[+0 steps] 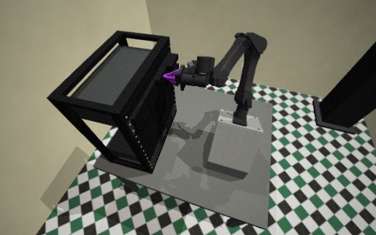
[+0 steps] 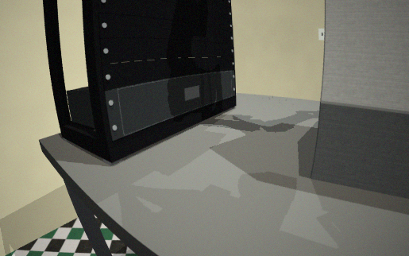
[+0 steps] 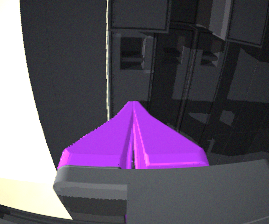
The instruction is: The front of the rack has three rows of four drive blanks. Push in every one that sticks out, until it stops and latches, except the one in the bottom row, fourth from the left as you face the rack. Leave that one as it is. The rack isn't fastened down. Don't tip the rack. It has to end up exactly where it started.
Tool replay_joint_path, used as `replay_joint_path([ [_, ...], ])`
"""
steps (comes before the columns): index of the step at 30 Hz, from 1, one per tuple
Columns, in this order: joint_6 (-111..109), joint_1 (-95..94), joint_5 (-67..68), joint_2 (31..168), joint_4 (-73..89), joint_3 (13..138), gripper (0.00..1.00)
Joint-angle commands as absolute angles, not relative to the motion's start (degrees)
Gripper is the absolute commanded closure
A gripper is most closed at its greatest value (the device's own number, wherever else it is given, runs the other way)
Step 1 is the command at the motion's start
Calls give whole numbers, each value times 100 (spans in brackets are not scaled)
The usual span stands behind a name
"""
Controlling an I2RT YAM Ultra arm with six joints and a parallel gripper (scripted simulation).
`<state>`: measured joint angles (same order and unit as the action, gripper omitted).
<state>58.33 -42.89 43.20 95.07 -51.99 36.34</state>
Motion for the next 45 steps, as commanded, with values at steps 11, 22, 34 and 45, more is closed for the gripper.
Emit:
replay_joint_path([
  [11,5762,-4345,3959,9496,-5391,4033,100],
  [22,5759,-4302,3950,9525,-5365,4064,100],
  [34,5762,-4306,3933,9535,-5315,4120,100],
  [45,5762,-4306,3933,9535,-5314,4121,100],
])
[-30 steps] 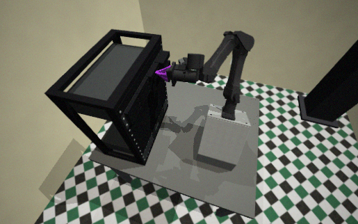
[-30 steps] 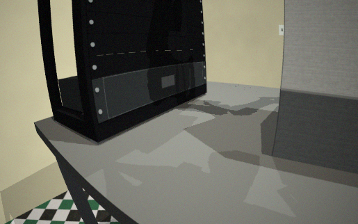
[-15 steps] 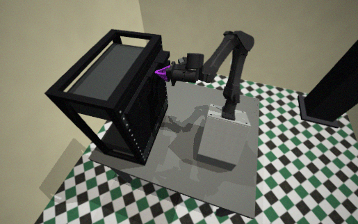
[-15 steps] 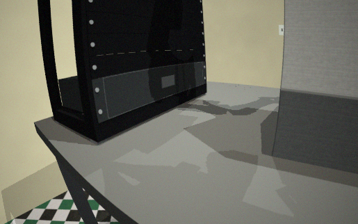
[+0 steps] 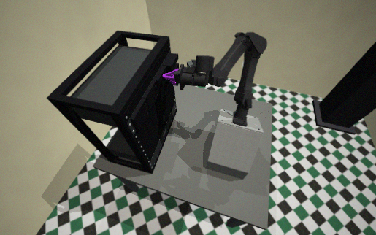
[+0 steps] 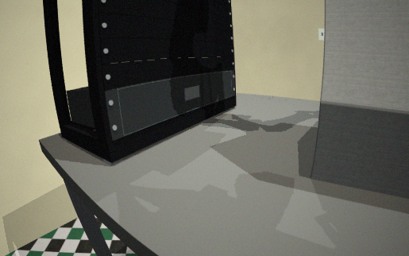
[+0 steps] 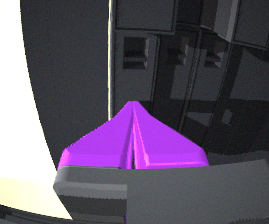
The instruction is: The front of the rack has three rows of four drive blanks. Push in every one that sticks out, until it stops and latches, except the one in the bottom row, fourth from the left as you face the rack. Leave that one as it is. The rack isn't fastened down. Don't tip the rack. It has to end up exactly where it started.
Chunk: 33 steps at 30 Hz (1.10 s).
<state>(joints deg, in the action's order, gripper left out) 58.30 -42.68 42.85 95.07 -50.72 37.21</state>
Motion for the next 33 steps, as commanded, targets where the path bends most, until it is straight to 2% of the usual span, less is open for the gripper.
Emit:
replay_joint_path([
  [1,5762,-4306,3933,9535,-5314,4121,100],
  [33,5759,-4245,3892,9550,-5280,4173,100],
])
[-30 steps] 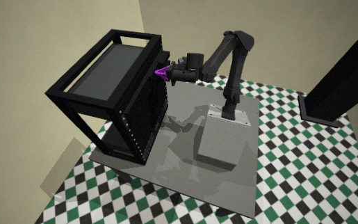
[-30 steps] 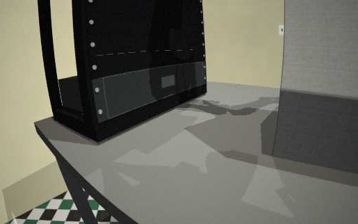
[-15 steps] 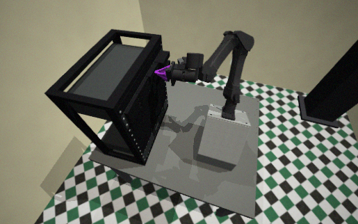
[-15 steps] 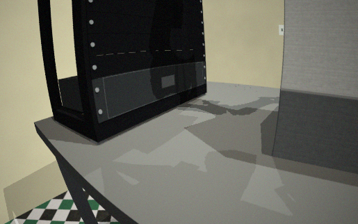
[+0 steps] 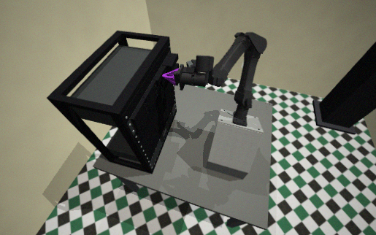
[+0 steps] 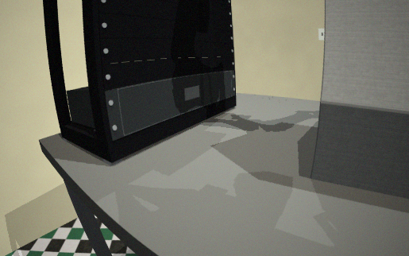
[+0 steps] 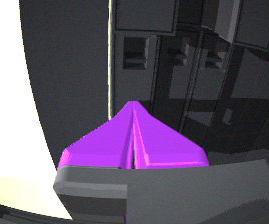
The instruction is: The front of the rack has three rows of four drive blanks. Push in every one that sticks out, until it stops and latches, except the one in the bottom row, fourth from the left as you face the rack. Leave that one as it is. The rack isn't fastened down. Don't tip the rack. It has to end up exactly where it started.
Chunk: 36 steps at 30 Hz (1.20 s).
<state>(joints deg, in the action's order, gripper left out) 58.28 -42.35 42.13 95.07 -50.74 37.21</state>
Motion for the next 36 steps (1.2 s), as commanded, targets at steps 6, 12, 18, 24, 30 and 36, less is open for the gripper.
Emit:
replay_joint_path([
  [6,5754,-4187,3877,9557,-5268,4195,100],
  [12,5756,-4221,3852,9533,-5239,4238,100],
  [18,5756,-4221,3852,9533,-5239,4238,100],
  [24,5756,-4221,3852,9533,-5239,4238,100],
  [30,5756,-4221,3852,9533,-5239,4238,100],
  [36,5754,-4186,3845,9567,-5232,4252,100],
])
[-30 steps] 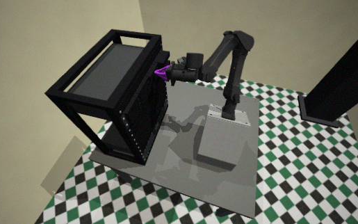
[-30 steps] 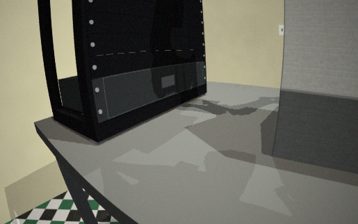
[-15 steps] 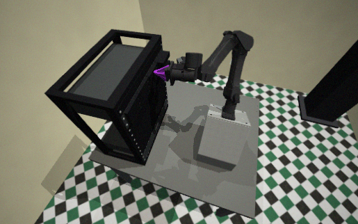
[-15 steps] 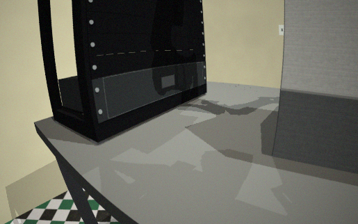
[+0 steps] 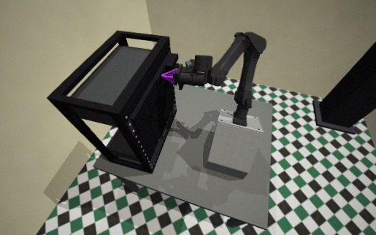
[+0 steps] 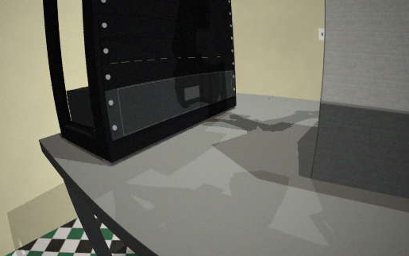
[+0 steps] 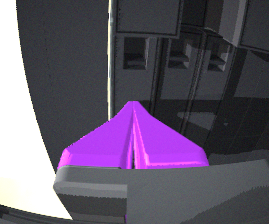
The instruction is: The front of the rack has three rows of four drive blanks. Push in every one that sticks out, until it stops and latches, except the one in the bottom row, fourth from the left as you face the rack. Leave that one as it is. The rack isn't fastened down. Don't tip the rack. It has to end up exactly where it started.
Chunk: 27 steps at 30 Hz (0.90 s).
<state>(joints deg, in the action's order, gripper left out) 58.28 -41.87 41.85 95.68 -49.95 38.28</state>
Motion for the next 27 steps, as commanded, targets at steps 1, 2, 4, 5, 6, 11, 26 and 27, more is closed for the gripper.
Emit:
replay_joint_path([
  [1,5752,-4164,3838,9581,-5225,4262,100],
  [2,5751,-4145,3831,9584,-5219,4273,100],
  [4,5751,-4135,3818,9589,-5207,4290,100],
  [5,5753,-4146,3814,9591,-5203,4295,100],
  [6,5754,-4162,3813,9592,-5201,4297,100],
  [11,5755,-4185,3813,9563,-5198,4299,100],
  [26,5755,-4185,3813,9563,-5198,4299,100],
  [27,5755,-4183,3812,9567,-5197,4301,100],
])
